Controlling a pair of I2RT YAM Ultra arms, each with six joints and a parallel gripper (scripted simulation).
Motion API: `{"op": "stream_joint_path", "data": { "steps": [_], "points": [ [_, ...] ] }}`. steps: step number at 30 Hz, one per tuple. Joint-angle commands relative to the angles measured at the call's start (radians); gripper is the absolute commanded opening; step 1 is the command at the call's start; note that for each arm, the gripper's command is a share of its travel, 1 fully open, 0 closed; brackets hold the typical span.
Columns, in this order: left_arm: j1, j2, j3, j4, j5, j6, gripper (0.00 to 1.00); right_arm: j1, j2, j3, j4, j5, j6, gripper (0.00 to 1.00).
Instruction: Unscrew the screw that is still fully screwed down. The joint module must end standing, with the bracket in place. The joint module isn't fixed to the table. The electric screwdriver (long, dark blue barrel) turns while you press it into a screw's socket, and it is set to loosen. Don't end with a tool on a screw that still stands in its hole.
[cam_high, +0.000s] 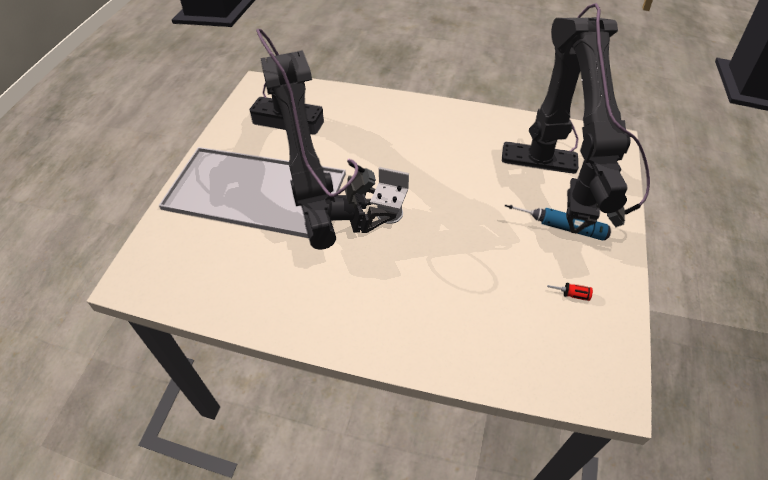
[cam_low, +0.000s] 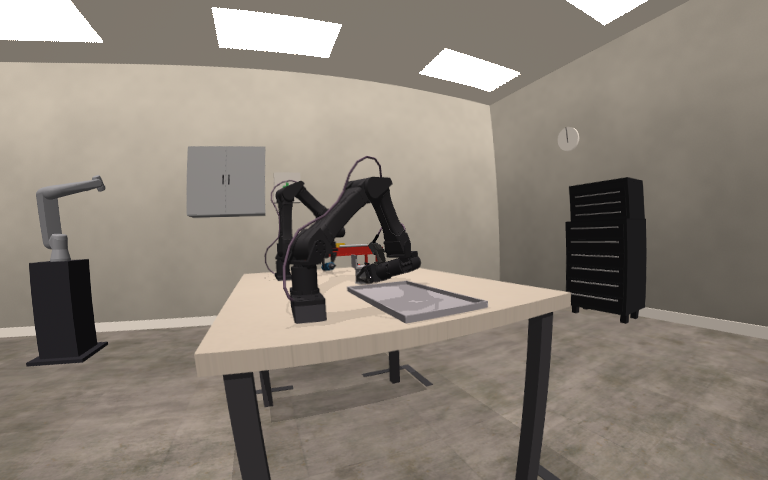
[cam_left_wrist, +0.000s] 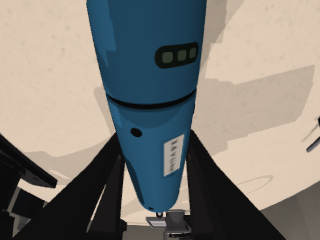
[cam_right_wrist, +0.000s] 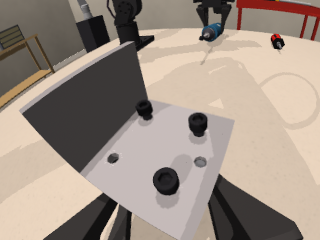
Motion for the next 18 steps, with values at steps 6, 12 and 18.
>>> {"op": "stream_joint_path", "data": {
  "steps": [6, 12, 18],
  "points": [
    [-0.006, 0.014, -0.027, 0.033, 0.001, -0.007, 0.42, 0.008, -0.002, 0.028, -0.013, -0.030, -0.008, 0.59],
    [-0.003, -0.001, -0.019, 0.041, -0.003, -0.007, 0.42, 0.008, -0.002, 0.028, -0.013, -0.030, -0.008, 0.59],
    [-0.003, 0.001, -0.020, 0.047, -0.004, -0.002, 0.42, 0.008, -0.002, 0.028, -0.013, -0.030, -0.008, 0.59]
  ]
}}
